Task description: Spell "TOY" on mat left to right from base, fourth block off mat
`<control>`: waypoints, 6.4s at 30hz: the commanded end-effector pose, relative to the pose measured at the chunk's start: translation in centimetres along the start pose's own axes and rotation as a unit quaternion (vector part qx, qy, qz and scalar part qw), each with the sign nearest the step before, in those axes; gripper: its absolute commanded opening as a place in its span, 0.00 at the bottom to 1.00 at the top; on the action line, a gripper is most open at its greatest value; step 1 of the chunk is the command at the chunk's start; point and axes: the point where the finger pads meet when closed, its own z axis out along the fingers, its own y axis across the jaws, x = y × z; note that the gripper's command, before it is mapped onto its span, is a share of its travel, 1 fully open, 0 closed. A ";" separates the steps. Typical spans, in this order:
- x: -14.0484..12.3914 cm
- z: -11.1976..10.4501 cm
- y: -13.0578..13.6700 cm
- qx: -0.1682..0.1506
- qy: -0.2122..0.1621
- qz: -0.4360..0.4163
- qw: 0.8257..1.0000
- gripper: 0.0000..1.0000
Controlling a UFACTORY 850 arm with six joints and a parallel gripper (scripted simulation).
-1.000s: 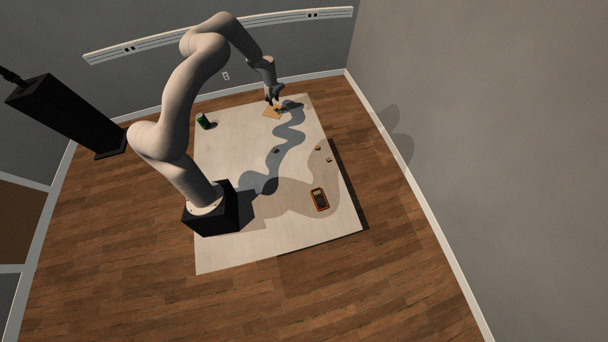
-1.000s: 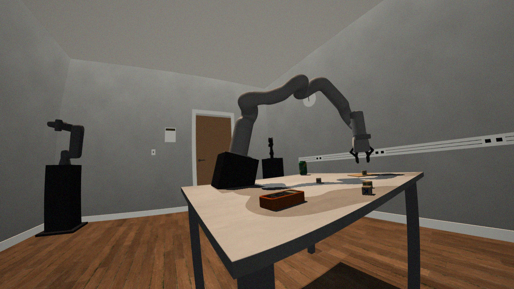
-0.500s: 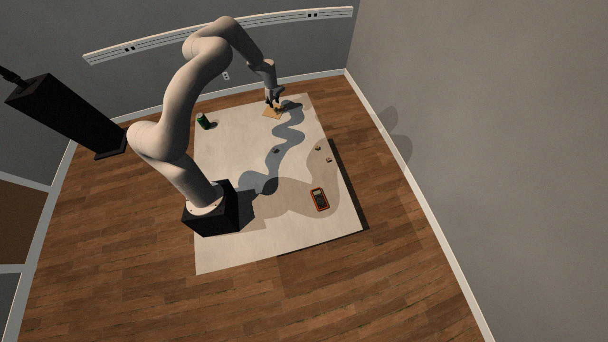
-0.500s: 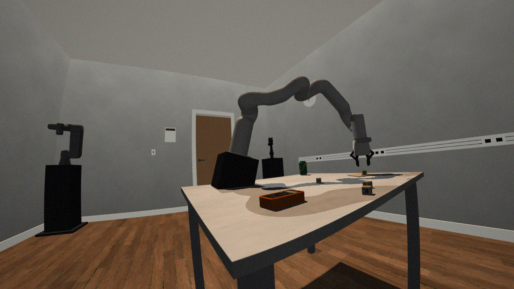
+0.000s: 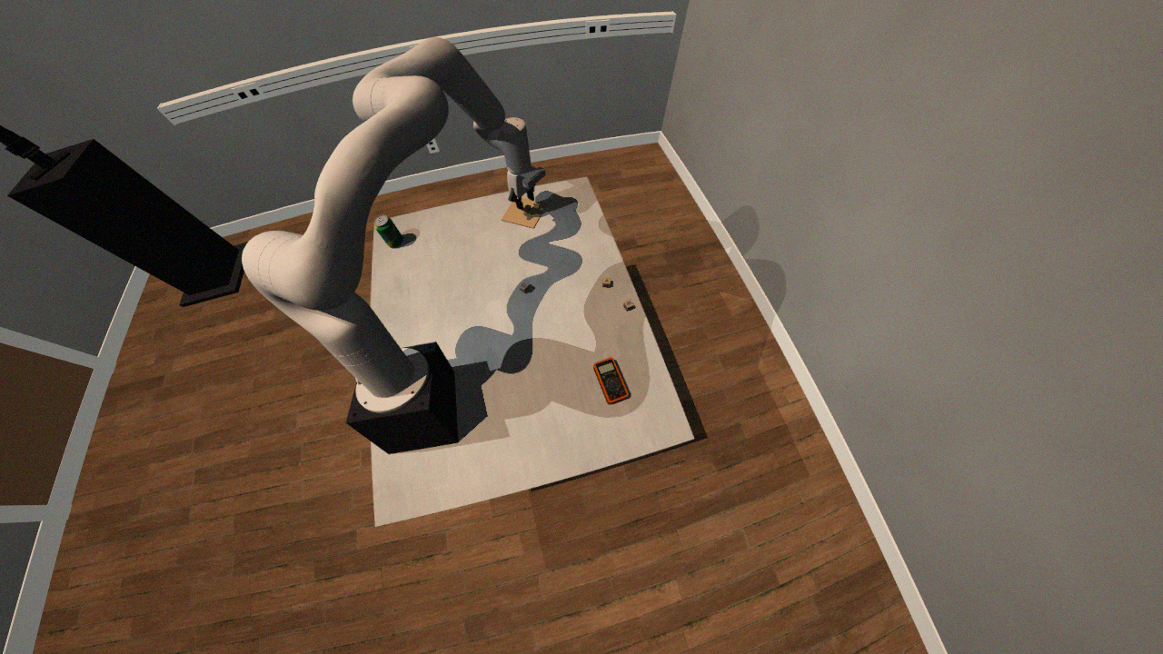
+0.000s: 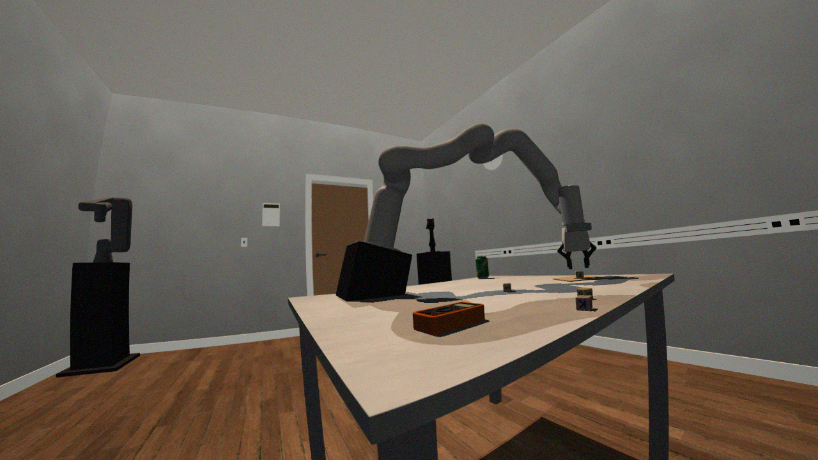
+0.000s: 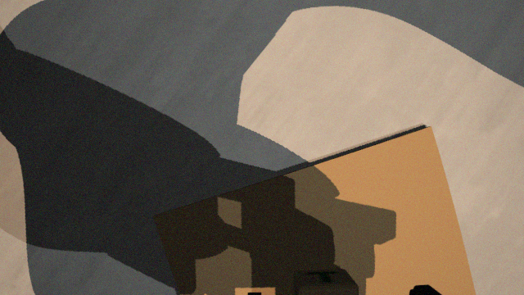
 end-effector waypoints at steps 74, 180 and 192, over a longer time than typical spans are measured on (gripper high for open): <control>-0.1 0.3 -0.3 0.001 0.000 0.000 1.000 0.64; -0.1 3.4 -0.3 0.001 0.000 0.000 1.000 0.43; -0.1 3.4 -0.3 0.001 0.000 0.000 1.000 0.23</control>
